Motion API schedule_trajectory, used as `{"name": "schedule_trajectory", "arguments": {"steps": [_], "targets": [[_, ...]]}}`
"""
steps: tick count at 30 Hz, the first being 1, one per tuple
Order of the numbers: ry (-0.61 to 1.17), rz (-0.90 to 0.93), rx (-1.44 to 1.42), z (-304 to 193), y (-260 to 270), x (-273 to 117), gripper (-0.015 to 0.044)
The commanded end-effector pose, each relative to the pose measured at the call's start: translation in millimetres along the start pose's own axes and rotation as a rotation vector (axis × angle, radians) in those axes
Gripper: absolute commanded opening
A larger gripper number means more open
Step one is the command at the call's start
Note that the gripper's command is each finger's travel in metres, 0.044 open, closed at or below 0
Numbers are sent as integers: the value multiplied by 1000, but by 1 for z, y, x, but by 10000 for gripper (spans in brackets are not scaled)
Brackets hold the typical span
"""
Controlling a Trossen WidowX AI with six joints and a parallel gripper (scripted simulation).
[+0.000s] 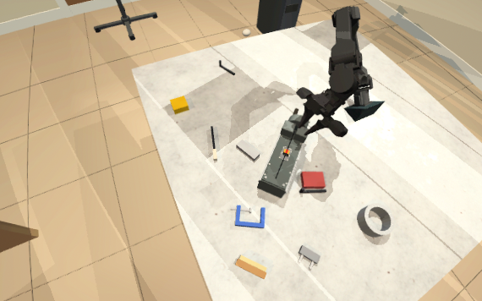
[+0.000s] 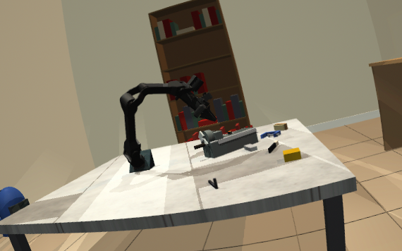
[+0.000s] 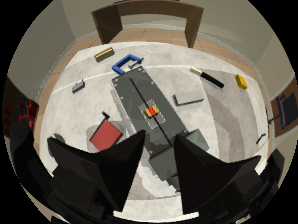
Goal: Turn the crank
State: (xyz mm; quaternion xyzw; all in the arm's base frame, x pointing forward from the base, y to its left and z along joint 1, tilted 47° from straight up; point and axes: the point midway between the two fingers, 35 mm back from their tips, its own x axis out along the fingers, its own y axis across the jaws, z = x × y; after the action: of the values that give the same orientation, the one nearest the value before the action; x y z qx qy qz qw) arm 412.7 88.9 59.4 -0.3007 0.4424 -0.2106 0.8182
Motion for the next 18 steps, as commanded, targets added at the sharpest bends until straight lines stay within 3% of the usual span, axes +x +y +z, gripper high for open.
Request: {"name": "schedule_trajectory", "arguments": {"steps": [1, 3, 18], "targets": [[0, 0, 0, 0, 0, 0, 46], [0, 0, 0, 0, 0, 0, 0], [0, 0, 0, 0, 0, 0, 0]]}}
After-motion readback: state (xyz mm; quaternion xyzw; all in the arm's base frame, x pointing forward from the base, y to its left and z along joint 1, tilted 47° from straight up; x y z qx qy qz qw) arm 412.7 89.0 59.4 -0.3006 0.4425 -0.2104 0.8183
